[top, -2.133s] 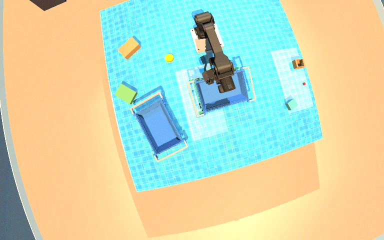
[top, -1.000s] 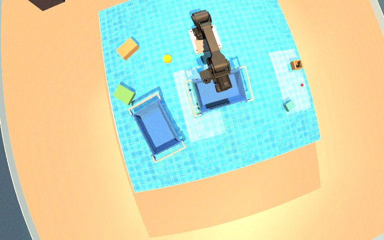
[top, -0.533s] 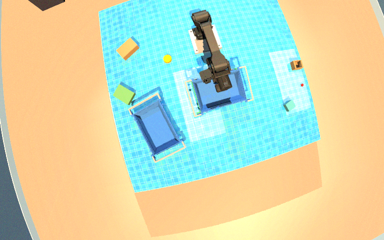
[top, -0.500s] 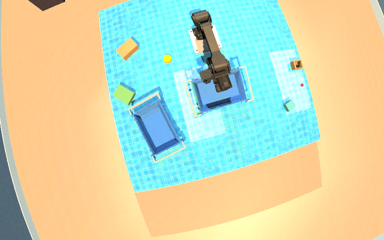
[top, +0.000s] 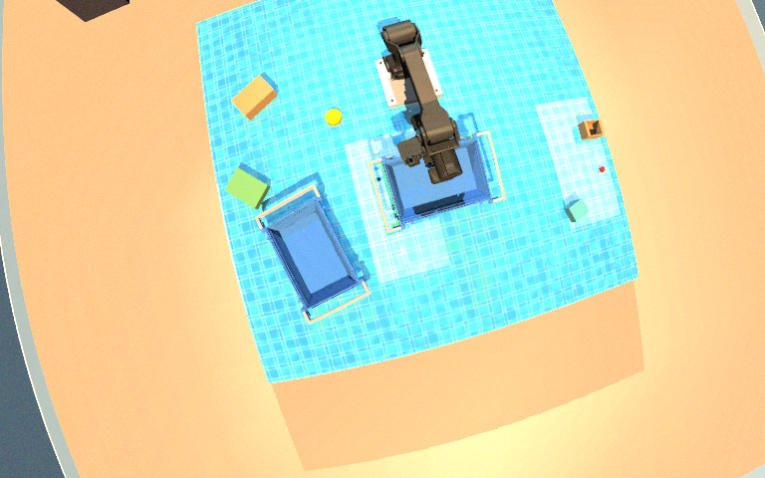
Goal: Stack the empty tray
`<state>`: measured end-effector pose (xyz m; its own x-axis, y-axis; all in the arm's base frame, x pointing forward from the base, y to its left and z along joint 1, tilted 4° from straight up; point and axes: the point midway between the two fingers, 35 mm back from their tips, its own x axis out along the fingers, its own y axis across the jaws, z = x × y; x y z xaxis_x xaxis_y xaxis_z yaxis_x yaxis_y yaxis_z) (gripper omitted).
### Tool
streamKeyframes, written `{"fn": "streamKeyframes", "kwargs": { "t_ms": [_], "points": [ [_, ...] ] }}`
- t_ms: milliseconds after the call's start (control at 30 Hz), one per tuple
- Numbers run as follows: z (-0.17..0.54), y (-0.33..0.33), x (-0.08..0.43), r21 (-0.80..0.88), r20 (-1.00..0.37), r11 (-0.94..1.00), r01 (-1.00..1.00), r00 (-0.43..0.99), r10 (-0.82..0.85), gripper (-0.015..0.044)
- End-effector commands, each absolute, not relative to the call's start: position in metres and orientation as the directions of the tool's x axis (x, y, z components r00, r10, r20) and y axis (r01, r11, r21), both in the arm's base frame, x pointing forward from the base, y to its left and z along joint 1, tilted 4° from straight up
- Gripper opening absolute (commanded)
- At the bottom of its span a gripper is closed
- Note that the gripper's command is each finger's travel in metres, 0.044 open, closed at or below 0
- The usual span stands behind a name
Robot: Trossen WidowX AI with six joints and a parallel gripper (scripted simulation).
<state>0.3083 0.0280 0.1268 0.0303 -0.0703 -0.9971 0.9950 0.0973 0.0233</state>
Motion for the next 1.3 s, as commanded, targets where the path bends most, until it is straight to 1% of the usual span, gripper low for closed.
{"fn": "streamKeyframes", "kwargs": {
  "t_ms": [0, 667, 700, 1267],
  "points": [
    [0.122, 0.027, 0.305, 0.0, -0.997, 0.098, 0.995, 0.008, -0.072, 0.0],
    [0.122, 0.027, 0.305, 0.0, -0.997, 0.098, 0.995, 0.008, -0.072, 0.0],
    [0.126, 0.028, 0.308, 0.022, -0.997, 0.097, 0.995, 0.029, -0.07, 0.0],
    [0.114, 0.026, 0.301, 0.0, -0.997, 0.098, 0.995, 0.007, -0.072, 0.0]
  ]
}}
